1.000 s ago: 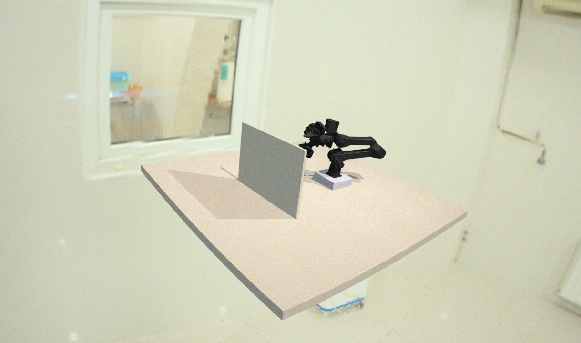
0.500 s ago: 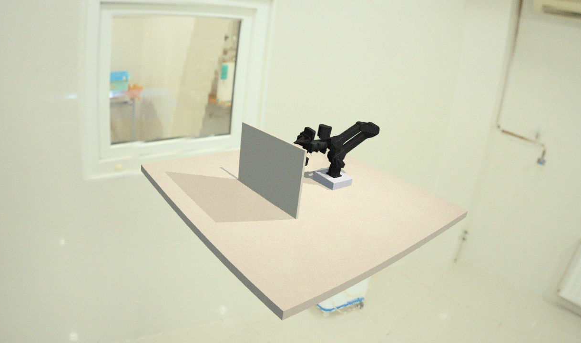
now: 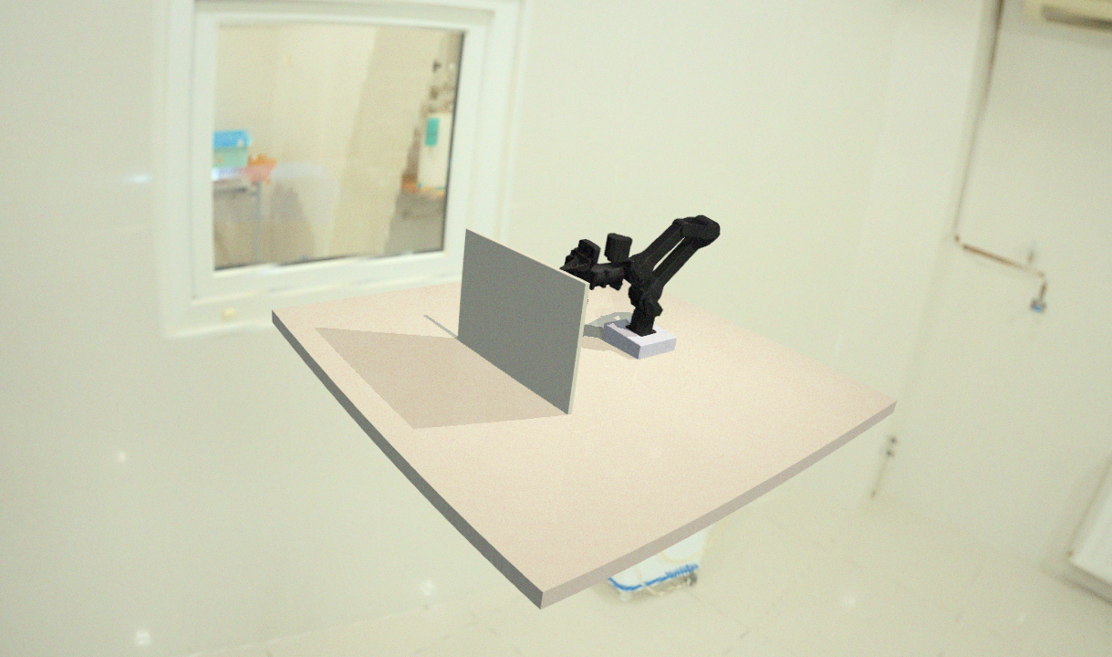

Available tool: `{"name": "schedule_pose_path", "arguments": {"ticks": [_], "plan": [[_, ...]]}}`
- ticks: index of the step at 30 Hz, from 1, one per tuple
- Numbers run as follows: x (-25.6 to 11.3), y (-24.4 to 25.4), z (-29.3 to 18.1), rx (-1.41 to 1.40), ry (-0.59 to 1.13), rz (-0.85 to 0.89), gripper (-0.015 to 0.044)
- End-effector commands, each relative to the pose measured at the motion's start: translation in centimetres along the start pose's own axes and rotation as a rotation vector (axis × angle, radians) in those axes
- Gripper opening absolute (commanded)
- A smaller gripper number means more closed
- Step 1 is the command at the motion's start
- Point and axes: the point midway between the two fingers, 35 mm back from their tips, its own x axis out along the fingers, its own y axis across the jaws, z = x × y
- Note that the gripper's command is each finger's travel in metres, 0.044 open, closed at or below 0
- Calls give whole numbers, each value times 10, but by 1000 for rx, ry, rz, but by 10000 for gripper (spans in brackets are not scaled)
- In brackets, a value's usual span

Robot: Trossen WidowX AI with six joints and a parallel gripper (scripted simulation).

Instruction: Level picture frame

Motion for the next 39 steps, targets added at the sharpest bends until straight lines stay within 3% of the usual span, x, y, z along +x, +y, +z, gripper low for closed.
{"name": "schedule_pose_path", "arguments": {"ticks": [1,9,39], "plan": [[19,4,2,3,-3,4,260],[64,-3,-1,4,-3,8,260],[85,-2,0,4,-4,10,260]]}}
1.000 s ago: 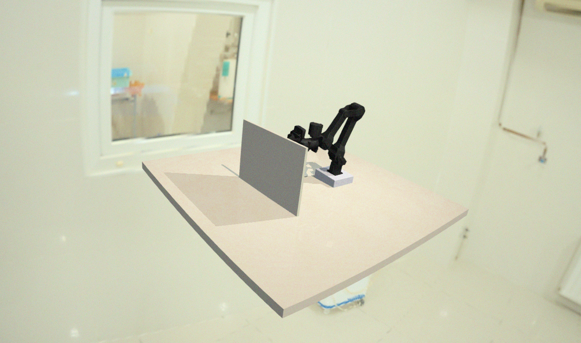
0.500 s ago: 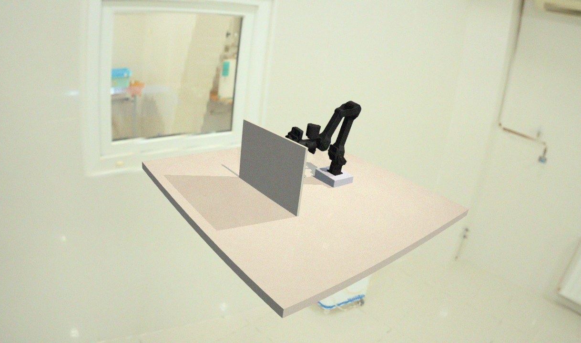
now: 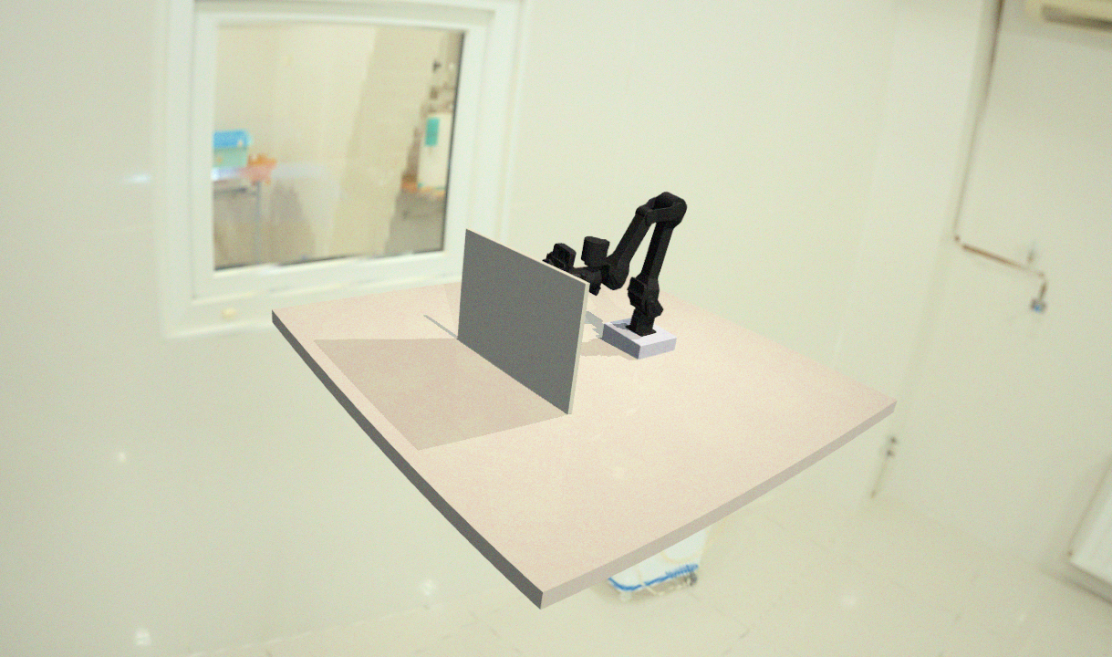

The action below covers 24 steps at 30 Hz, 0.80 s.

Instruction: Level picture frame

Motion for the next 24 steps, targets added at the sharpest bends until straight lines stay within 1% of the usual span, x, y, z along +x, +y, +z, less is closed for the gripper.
{"name": "schedule_pose_path", "arguments": {"ticks": [1,12,24], "plan": [[7,1,1,3,-4,3,260],[25,1,1,3,-4,5,260],[26,1,1,3,-4,5,260]]}}
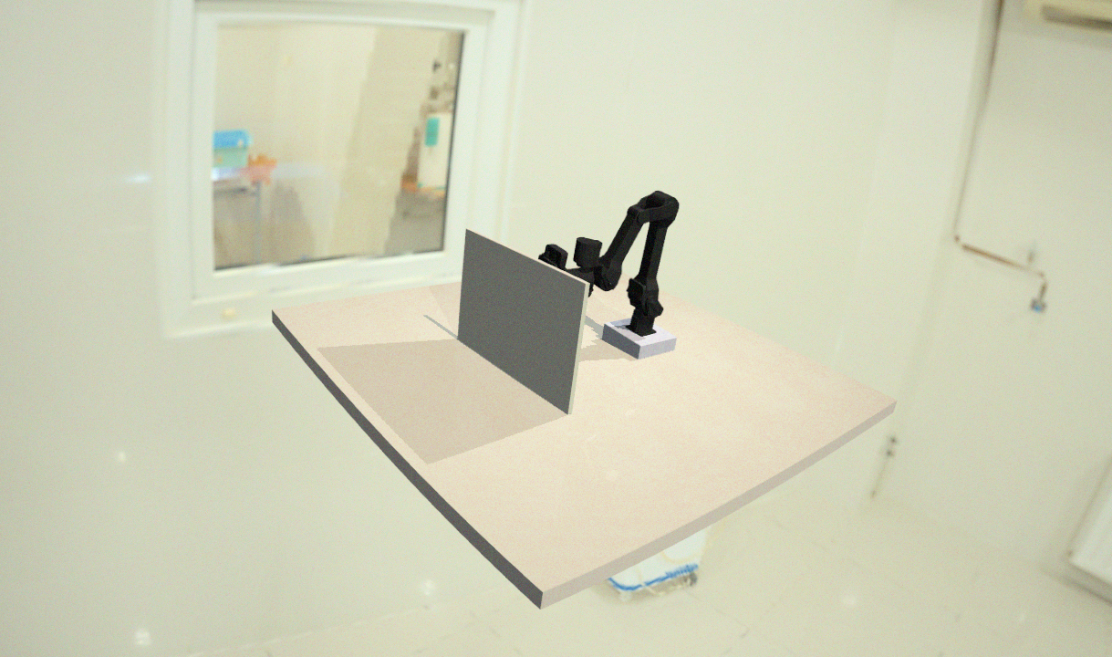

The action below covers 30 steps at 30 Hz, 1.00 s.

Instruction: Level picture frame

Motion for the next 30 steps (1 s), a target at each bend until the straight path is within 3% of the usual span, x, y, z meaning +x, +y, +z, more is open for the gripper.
{"name": "schedule_pose_path", "arguments": {"ticks": [1,24,30], "plan": [[1,1,1,3,-4,2,260],[1,1,1,3,-4,2,260],[1,1,1,3,-4,2,220]]}}
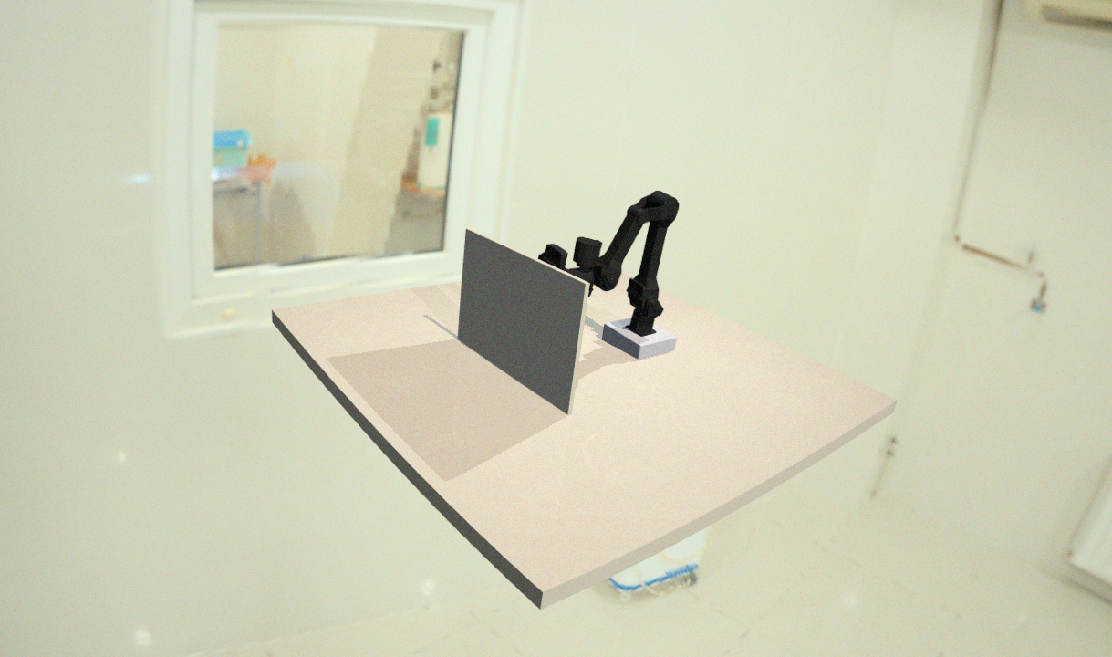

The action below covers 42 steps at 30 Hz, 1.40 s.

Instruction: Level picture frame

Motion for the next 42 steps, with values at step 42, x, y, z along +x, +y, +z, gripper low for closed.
{"name": "schedule_pose_path", "arguments": {"ticks": [42], "plan": [[0,3,0,3,-3,0,0]]}}
